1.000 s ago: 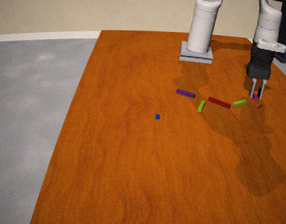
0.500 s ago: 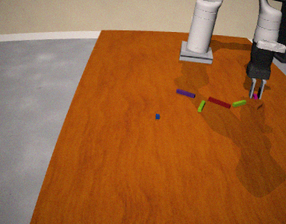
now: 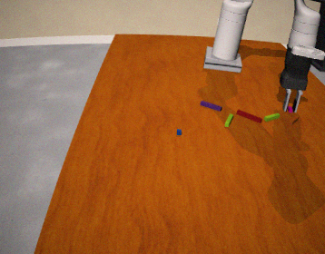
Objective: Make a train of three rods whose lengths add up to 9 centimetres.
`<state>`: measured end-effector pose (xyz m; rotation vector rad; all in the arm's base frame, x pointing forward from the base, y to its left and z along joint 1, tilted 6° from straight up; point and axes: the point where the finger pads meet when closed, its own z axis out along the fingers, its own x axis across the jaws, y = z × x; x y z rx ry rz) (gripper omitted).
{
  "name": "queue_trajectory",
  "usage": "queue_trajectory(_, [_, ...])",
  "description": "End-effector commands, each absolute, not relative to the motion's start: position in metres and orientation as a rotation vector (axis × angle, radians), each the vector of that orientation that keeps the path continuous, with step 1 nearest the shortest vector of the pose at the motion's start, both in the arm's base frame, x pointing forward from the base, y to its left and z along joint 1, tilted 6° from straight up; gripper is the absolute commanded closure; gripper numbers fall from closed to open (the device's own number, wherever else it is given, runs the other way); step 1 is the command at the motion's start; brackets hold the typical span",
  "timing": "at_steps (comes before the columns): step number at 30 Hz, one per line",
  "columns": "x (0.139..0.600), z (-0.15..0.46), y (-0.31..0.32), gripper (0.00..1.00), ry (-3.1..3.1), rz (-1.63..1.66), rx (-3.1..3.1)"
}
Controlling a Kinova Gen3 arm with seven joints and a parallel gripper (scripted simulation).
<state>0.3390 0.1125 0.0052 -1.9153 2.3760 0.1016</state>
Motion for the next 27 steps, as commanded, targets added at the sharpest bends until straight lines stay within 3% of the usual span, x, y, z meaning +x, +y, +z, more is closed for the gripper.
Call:
queue_trajectory(1, [0.3394,0.0057,0.1125,0.46,2.375,0.101,-1.914])
queue_trajectory(2, [0.3394,0.0057,0.1125,0.46,2.375,0.101,-1.914])
queue_trajectory(3, [0.3394,0.0057,0.1125,0.76,2.375,0.101,-1.914])
queue_trajectory(27, [0.3394,0.0057,0.1125,0.76,2.375,0.101,-1.914])
